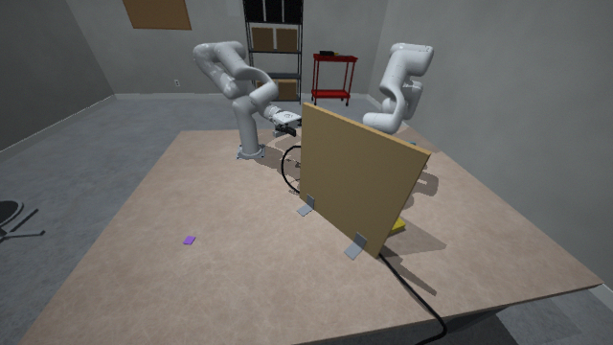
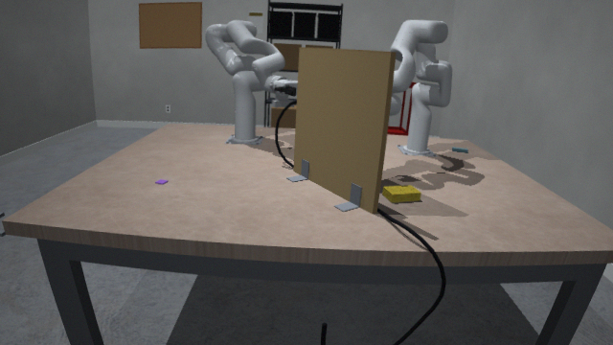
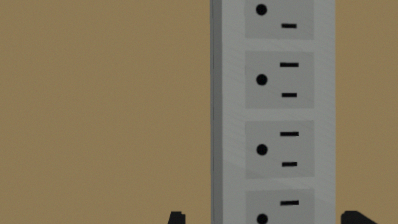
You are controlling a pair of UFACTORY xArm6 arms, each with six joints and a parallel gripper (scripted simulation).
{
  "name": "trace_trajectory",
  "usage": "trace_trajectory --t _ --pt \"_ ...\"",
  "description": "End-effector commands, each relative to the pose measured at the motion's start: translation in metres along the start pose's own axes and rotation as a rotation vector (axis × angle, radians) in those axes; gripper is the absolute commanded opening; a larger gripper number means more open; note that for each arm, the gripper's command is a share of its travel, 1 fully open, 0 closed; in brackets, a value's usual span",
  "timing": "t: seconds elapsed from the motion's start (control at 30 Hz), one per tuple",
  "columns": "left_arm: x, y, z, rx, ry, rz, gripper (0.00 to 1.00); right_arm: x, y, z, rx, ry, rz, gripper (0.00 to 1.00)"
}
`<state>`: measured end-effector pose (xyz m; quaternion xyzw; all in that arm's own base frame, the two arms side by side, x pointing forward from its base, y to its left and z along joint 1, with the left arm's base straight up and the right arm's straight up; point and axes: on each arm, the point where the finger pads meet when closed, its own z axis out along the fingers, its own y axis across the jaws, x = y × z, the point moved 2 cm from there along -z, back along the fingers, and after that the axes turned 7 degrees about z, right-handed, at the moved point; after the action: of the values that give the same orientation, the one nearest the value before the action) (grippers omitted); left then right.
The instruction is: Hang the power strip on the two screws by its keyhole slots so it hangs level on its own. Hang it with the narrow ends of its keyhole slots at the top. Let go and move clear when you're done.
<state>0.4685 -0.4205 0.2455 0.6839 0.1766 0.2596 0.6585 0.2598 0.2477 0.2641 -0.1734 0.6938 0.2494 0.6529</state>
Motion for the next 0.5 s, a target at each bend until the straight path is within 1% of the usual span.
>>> trace_trajectory --t 0.0,0.23,0.43,0.47 --pt "0.000 0.003 0.001 -0.005 0.000 0.001 0.93 -0.002 0.000 0.001 0.000 -0.003 0.001 1.00" --pt "0.000 0.003 0.001 -0.005 0.000 0.001 0.93 -0.002 0.000 0.001 0.000 -0.003 0.001 1.00" --pt "0.001 0.003 -0.012 -0.005 0.001 0.002 0.93 -0.002 0.000 0.001 0.000 -0.003 0.001 1.00" --pt "0.000 0.002 -0.009 -0.005 0.000 0.001 0.93 -0.002 0.000 0.001 0.000 -0.003 0.001 1.00"
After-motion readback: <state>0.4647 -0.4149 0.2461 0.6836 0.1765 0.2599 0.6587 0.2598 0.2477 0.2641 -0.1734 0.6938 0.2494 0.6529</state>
